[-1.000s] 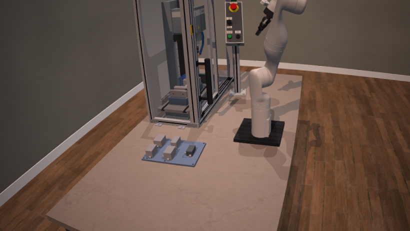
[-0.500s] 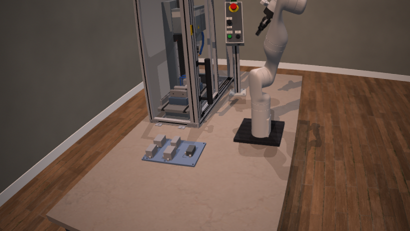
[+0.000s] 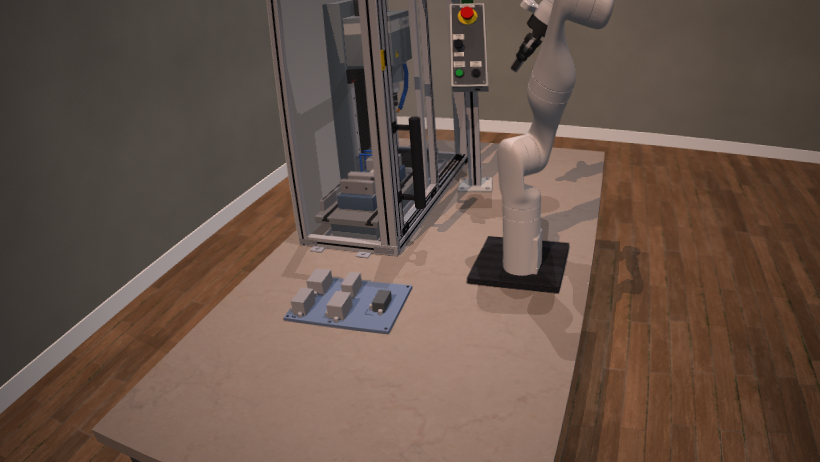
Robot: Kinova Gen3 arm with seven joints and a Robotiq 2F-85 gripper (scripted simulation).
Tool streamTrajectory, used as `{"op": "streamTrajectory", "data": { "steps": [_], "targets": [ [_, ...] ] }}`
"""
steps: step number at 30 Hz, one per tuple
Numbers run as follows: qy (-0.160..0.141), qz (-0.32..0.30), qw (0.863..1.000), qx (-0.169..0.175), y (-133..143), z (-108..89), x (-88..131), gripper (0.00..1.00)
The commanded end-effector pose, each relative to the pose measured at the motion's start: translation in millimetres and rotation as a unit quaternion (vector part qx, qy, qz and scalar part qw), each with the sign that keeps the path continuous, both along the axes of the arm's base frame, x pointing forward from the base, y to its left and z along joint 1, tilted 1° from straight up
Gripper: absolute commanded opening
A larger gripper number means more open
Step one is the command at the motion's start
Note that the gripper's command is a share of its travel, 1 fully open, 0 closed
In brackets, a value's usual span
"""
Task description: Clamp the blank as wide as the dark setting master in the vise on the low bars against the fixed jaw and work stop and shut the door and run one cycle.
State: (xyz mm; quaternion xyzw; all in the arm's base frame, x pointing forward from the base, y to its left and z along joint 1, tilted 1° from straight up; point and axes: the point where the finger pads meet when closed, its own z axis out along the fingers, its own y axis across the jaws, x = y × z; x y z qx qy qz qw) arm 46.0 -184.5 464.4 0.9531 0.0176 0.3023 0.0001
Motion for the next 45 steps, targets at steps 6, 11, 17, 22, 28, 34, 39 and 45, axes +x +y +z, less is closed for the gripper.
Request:
{"op": "streamTrajectory", "data": {
  "steps": [6,11,17,22,28,34,39,45],
  "targets": [
    [0.000,0.000,1.000,0.000,-0.1,0.3,0.1,0.10],
    [0.000,0.000,1.000,0.000,-0.1,0.3,0.1,0.10],
    [0.010,0.019,1.000,-0.007,8.2,-2.4,4.9,0.10],
    [0.052,0.097,0.993,-0.033,41.8,-13.2,23.8,0.10],
    [0.052,0.097,0.993,-0.033,41.8,-13.2,23.8,0.10],
    [0.062,0.116,0.990,-0.040,50.1,-15.9,28.5,0.10],
    [0.103,0.192,0.974,-0.066,83.6,-26.6,47.5,0.10],
    [0.103,0.192,0.974,-0.066,83.6,-26.6,47.5,0.10]
  ]
}}
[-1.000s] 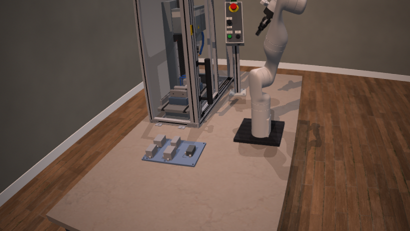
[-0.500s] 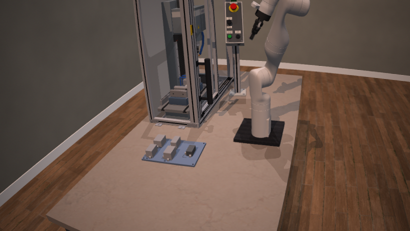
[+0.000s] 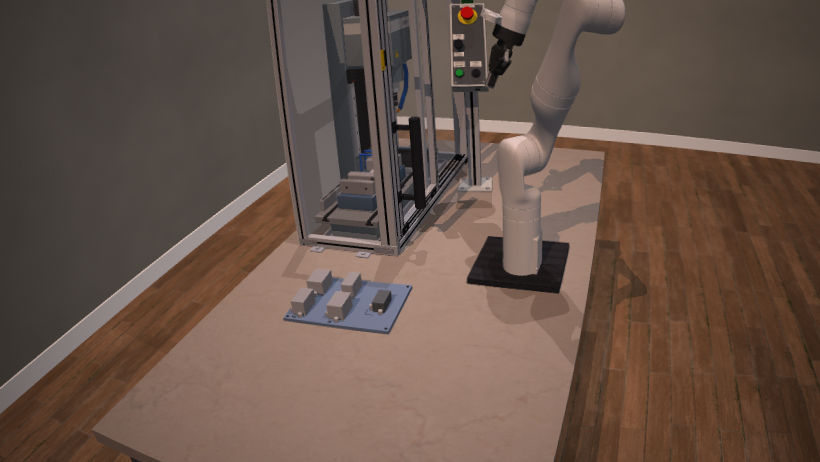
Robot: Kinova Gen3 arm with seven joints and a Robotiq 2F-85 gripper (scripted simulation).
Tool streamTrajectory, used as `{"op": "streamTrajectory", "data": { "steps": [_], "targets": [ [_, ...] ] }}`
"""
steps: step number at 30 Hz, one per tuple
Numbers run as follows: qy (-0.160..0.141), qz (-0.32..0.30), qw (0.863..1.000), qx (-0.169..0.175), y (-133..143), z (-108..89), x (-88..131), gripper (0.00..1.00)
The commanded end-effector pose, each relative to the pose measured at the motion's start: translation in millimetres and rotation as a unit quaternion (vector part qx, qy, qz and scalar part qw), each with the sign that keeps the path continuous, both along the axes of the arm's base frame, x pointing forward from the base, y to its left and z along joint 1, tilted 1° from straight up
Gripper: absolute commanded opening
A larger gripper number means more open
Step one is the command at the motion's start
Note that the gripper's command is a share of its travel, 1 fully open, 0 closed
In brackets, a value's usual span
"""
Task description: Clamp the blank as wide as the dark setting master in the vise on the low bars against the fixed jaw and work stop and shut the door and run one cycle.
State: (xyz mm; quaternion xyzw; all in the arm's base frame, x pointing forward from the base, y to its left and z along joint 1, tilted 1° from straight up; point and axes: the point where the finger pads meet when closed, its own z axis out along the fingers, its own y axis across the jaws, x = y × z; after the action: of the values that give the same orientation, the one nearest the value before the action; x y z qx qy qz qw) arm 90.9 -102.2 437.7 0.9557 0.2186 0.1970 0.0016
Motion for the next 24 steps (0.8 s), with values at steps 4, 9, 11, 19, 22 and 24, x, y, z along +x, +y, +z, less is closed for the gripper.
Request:
{"op": "streamTrajectory", "data": {
  "steps": [4,9,11,19,22,24],
  "targets": [
    [0.002,0.002,1.000,-0.002,1.3,0.2,2.5,0.10],
    [0.043,0.079,0.996,-0.029,34.8,-10.5,21.4,0.10],
    [0.053,0.098,0.993,-0.035,43.2,-13.2,26.2,0.10],
    [0.053,0.098,0.993,-0.035,43.2,-13.2,26.2,0.10],
    [0.053,0.098,0.993,-0.035,43.2,-13.2,26.2,0.10],
    [0.074,0.137,0.987,-0.048,60.0,-18.6,35.6,0.10]
  ]
}}
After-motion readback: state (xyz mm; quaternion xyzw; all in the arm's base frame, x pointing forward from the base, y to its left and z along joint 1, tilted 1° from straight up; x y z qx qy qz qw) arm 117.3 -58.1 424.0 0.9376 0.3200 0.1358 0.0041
